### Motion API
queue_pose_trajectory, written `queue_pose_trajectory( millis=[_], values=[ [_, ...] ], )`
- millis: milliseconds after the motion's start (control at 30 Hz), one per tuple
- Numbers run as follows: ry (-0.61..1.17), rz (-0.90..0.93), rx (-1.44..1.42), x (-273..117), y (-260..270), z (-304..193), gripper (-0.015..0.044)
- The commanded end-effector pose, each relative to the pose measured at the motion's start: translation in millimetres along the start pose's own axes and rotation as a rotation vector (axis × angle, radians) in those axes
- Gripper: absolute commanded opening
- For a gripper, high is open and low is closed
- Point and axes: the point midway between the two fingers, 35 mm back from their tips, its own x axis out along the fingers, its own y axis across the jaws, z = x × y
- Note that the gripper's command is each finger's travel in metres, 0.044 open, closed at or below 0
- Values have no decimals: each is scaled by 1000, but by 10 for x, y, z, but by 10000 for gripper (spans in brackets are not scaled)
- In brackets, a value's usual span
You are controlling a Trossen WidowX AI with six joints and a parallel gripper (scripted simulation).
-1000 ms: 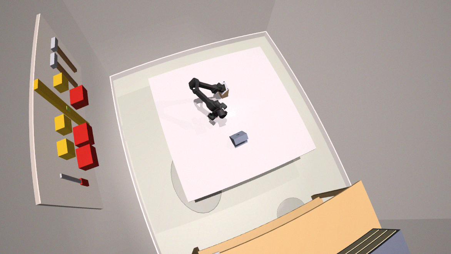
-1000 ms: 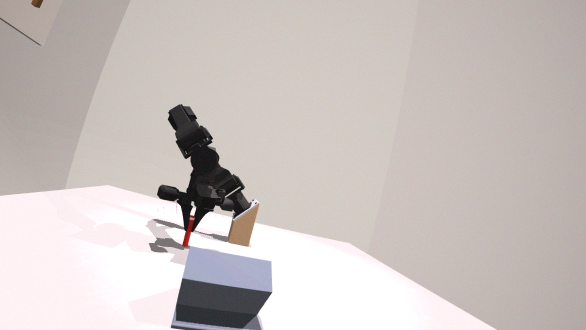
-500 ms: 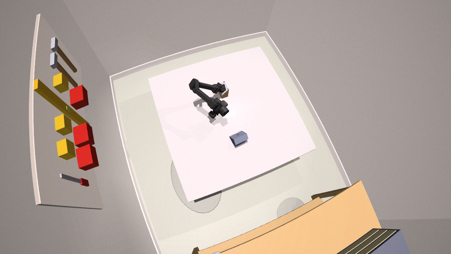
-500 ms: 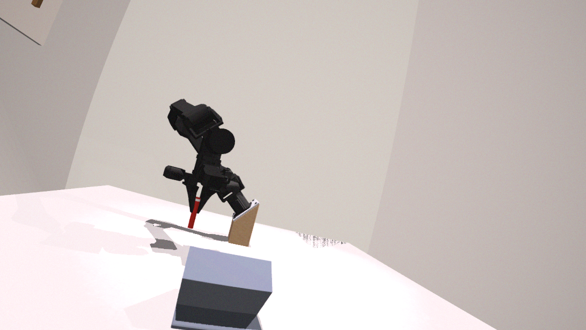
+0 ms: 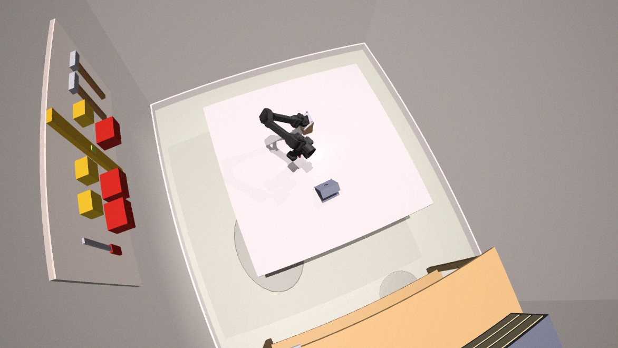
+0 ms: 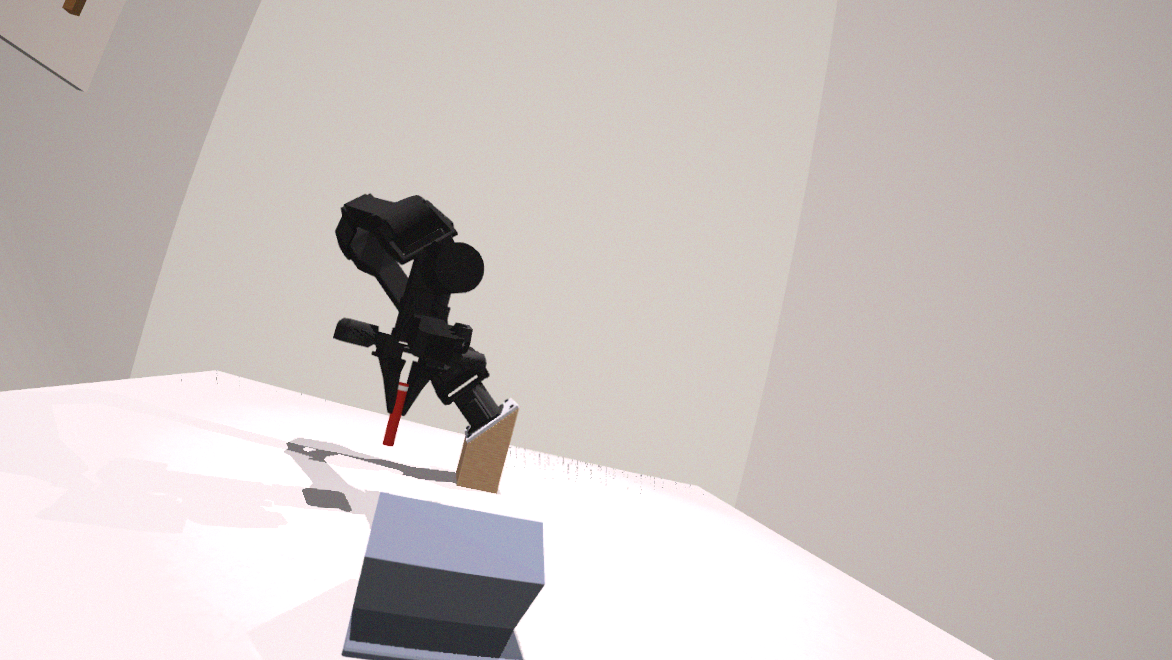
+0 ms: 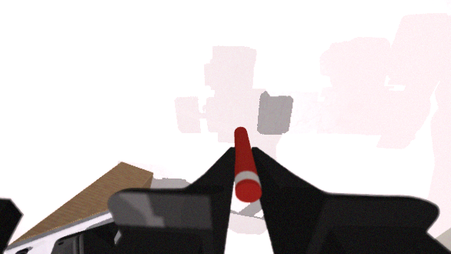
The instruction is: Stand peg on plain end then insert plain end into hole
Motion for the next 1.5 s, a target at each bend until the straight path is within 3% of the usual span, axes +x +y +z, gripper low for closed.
queue_pose_trajectory(
  millis=[0, 1467],
  values=[
    [-13, 5, -12, 25, 37, 34, 0],
    [-229, -3, -58, 196, 269, 514, 0]
  ],
)
